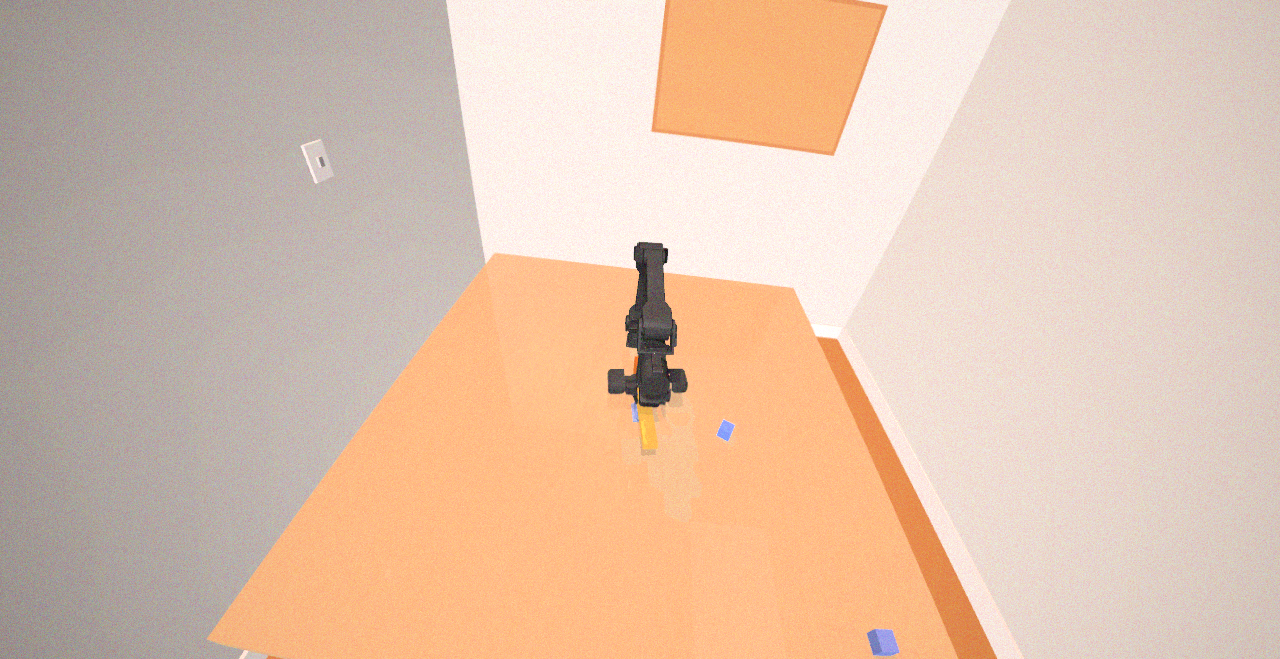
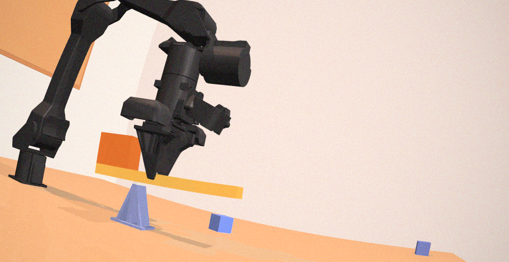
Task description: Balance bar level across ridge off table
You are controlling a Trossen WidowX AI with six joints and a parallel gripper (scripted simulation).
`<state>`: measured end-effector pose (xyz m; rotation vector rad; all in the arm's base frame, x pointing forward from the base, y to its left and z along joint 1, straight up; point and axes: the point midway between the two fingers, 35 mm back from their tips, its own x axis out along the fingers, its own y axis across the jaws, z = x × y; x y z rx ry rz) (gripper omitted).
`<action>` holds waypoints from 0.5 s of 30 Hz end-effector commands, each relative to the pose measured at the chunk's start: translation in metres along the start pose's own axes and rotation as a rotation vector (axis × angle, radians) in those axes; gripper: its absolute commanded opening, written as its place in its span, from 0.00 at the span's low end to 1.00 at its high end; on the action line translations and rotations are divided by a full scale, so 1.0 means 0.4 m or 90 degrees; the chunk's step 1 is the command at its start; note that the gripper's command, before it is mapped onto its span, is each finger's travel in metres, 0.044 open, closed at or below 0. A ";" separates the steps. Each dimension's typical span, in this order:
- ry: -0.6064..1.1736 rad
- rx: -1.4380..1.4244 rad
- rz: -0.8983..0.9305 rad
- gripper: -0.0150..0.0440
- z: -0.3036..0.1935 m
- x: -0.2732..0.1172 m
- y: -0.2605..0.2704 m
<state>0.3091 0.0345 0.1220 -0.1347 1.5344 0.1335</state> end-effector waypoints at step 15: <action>0.000 0.003 0.001 0.25 0.000 0.005 0.000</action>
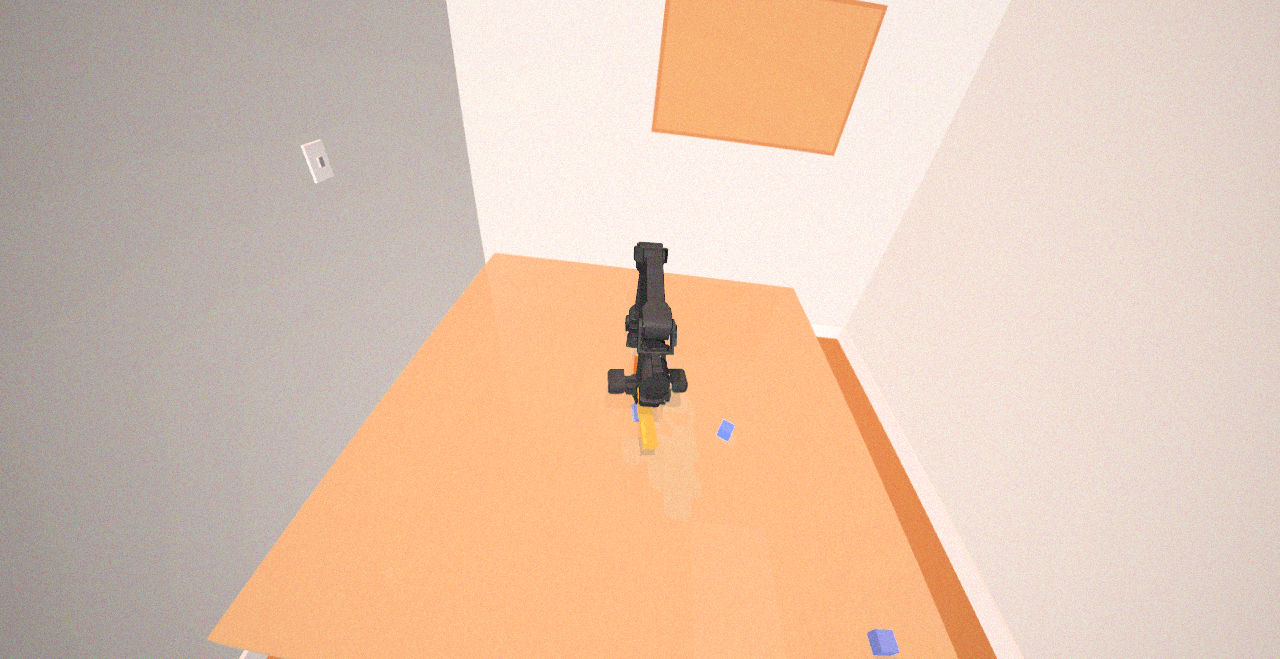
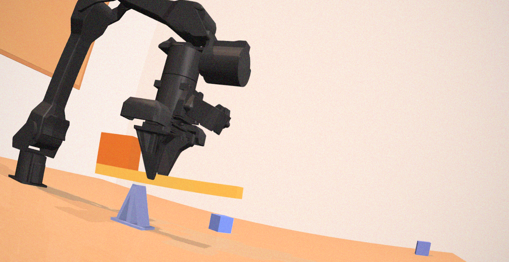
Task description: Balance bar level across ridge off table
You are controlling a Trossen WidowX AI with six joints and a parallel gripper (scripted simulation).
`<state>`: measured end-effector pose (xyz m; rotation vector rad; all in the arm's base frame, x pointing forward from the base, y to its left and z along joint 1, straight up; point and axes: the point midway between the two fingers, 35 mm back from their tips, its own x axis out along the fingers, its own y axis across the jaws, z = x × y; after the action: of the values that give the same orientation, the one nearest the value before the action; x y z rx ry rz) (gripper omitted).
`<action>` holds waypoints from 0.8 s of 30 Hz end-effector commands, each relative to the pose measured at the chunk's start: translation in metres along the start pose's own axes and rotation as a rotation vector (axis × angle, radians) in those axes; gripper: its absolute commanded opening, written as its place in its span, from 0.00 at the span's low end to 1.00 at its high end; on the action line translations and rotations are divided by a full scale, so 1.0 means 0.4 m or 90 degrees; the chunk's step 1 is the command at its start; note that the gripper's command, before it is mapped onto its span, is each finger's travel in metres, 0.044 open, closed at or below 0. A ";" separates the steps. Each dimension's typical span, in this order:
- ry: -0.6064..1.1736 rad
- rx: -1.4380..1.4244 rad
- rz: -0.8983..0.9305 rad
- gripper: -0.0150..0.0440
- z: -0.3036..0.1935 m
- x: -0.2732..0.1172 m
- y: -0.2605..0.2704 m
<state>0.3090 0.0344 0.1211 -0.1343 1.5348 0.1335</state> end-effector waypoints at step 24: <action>0.000 0.003 0.001 0.25 0.000 0.008 0.000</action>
<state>0.3091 0.0345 0.1200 -0.1334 1.5338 0.1341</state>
